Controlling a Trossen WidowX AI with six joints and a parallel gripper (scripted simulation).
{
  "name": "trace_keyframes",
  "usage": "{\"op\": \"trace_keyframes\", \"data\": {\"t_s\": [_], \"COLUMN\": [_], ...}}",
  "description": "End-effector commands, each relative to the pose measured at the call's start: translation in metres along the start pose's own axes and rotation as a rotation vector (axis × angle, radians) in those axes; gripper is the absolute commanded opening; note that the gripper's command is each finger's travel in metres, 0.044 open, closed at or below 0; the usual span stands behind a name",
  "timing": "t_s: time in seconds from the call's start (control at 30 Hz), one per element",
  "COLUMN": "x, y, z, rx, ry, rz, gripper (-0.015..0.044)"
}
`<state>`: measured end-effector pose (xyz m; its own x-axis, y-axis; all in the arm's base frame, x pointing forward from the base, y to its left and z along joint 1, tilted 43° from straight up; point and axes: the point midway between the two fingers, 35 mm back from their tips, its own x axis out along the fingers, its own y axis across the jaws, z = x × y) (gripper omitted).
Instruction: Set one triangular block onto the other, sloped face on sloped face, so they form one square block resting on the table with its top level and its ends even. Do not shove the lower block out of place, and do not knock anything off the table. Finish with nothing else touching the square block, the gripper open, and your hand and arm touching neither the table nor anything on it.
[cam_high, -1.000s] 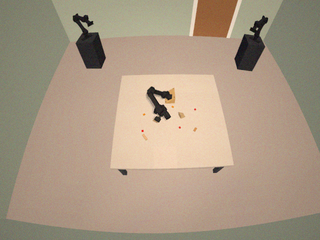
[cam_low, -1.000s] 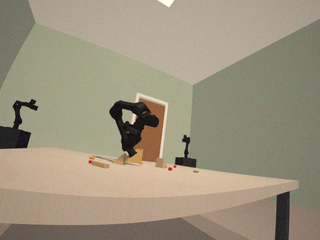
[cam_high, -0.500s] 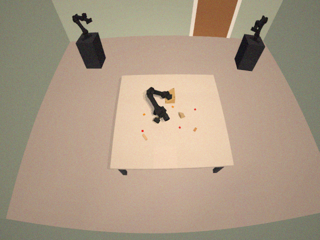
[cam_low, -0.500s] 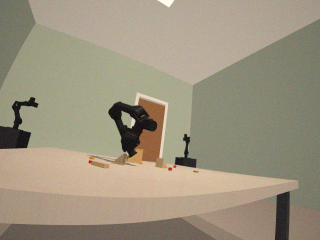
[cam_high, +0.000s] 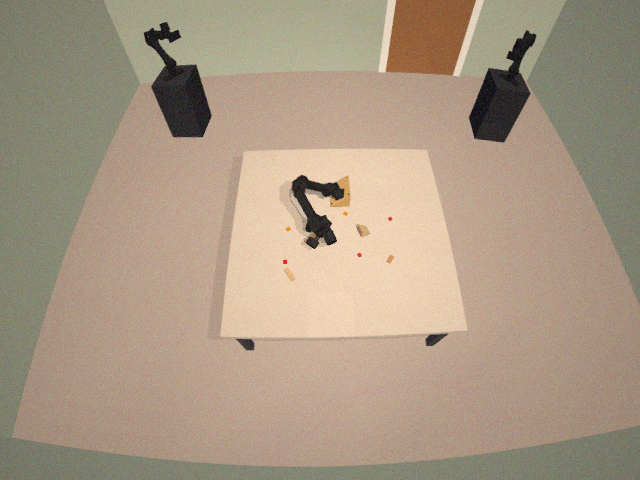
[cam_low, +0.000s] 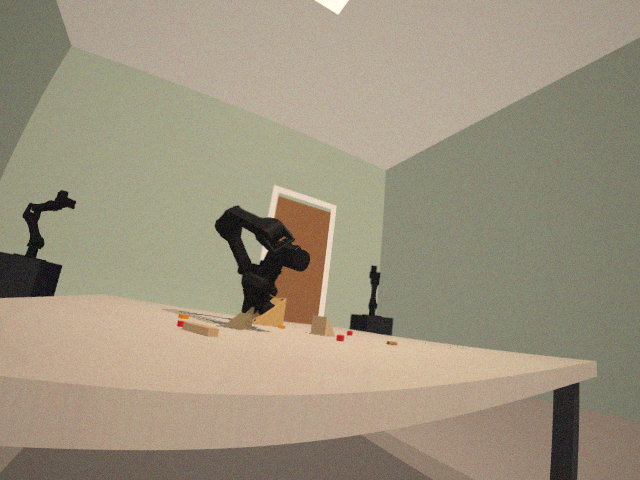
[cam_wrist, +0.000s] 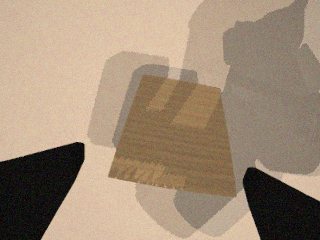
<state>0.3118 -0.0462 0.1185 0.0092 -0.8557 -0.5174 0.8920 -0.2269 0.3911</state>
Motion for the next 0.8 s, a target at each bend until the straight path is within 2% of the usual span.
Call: {"op": "trace_keyframes", "data": {"t_s": [0.0, 0.73, 0.77], "x": [0.007, 0.038, 0.038], "y": [-0.001, -0.003, -0.003], "z": [0.001, 0.004, 0.004], "rx": [-0.007, 0.014, 0.014], "ry": [-0.010, -0.040, -0.040], "rz": [-0.002, -0.029, -0.029], "gripper": [0.0440, 0.0440, 0.0414]}}
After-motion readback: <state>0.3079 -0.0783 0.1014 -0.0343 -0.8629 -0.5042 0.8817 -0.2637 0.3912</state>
